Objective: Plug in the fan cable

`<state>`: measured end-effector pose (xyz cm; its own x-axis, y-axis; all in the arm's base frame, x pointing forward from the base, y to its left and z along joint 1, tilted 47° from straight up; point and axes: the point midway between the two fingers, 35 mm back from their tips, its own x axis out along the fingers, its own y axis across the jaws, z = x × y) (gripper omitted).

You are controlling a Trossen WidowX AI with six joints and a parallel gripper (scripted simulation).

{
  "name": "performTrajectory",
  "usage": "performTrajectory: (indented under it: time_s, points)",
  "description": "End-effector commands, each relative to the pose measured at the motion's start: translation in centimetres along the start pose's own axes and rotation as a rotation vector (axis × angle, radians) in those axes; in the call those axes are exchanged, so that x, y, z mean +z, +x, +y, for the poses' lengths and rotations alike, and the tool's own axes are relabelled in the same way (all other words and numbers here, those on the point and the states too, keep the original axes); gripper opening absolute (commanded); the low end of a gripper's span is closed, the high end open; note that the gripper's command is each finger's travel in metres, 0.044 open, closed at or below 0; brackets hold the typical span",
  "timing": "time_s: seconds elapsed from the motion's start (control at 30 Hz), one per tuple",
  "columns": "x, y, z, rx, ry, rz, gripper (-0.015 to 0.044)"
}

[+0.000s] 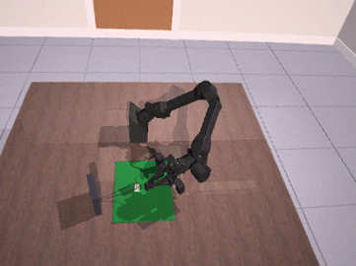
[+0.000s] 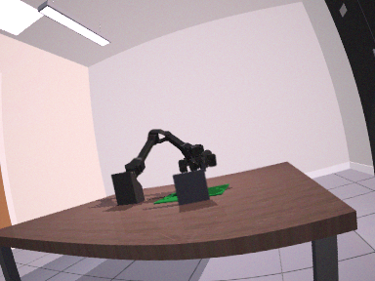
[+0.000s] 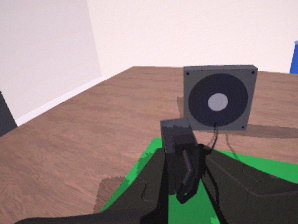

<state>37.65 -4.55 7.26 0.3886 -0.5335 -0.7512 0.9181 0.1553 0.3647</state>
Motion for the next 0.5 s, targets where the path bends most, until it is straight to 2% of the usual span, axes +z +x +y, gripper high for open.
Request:
performTrajectory:
  time_s: [0.0,0.47]
  points:
    - [0.38,-0.06,-0.04,0.0,0.002,-0.002,0.0]
    - [0.89,-0.08,-0.07,-0.004,0.002,0.002,0.0]
